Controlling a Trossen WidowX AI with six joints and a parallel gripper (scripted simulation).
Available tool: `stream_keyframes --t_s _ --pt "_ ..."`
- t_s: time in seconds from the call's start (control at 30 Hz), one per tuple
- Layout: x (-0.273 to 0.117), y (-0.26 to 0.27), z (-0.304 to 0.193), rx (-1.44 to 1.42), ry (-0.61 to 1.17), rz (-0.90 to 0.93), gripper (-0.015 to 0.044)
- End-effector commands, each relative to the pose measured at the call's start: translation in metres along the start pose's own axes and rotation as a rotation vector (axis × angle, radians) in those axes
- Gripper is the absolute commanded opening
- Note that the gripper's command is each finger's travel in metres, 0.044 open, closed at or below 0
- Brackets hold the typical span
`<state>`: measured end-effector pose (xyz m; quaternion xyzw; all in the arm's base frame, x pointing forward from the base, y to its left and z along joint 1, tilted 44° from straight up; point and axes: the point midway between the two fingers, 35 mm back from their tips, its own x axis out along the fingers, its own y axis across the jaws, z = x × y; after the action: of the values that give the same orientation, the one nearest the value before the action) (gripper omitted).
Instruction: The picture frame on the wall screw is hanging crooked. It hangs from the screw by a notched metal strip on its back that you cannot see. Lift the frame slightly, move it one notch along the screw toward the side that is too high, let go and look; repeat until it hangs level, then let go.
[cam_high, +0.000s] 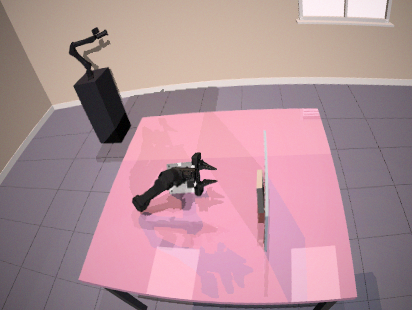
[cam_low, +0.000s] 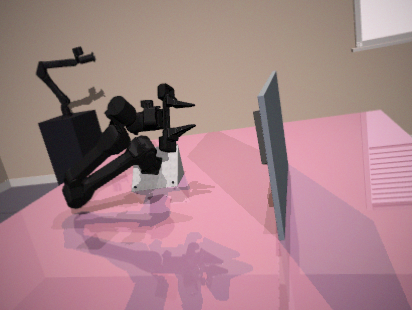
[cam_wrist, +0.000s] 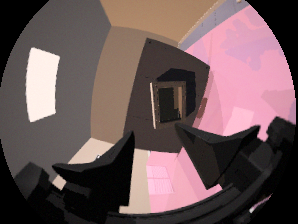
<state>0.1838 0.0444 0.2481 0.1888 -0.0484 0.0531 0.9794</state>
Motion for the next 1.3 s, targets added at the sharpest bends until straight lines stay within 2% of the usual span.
stream_keyframes --t_s 0.0,1.27 --pt "0.0001 -0.0008 -0.0012 -0.002 0.002 -0.004 0.0260" --pt "0.0067 0.0008 -0.0011 0.004 0.002 0.006 0.0260"
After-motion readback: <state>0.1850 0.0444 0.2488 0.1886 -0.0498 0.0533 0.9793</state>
